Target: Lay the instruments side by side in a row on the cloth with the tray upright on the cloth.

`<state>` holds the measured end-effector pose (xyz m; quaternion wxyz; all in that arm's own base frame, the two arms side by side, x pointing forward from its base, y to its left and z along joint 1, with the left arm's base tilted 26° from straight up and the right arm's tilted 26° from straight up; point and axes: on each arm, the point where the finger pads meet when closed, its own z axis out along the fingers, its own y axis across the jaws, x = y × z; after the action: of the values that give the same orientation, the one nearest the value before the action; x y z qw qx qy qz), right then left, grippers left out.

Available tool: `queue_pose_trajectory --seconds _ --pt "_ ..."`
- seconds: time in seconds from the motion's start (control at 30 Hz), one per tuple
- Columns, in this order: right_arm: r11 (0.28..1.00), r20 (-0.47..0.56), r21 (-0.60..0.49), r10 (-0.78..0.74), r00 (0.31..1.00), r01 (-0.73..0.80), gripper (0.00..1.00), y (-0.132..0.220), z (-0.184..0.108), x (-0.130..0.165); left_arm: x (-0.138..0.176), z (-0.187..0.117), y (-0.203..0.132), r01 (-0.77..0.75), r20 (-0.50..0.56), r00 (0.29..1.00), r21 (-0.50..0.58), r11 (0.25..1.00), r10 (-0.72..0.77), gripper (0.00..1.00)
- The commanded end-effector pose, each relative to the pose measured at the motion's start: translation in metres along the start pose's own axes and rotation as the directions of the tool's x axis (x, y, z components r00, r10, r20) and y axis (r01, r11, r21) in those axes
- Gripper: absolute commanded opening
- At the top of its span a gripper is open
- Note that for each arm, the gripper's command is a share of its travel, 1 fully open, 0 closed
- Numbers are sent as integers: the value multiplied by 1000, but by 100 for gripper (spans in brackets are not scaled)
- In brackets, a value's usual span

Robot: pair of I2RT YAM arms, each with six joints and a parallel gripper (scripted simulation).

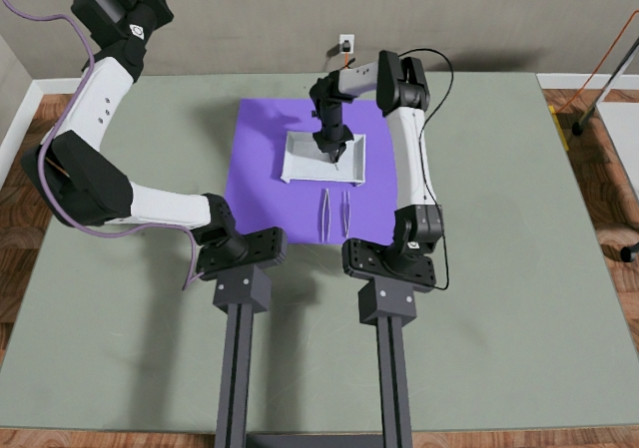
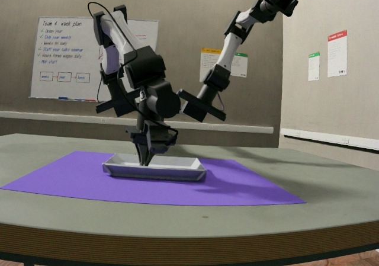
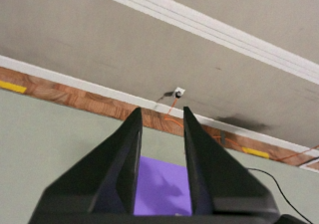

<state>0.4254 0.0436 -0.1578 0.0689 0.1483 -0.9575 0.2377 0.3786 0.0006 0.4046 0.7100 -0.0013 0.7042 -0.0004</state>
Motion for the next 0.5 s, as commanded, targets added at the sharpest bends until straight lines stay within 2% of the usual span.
queue_pose_trajectory --seconds 0.0,0.47 --pt "1000 -35 -1 9 999 -9 9 -2 23 8 6 1 -2 -6 -29 1000 -2 1000 6 32" --pt "1000 -35 -1 9 999 -9 8 -2 23 8 6 1 -2 -6 -29 1000 -2 1000 6 32"
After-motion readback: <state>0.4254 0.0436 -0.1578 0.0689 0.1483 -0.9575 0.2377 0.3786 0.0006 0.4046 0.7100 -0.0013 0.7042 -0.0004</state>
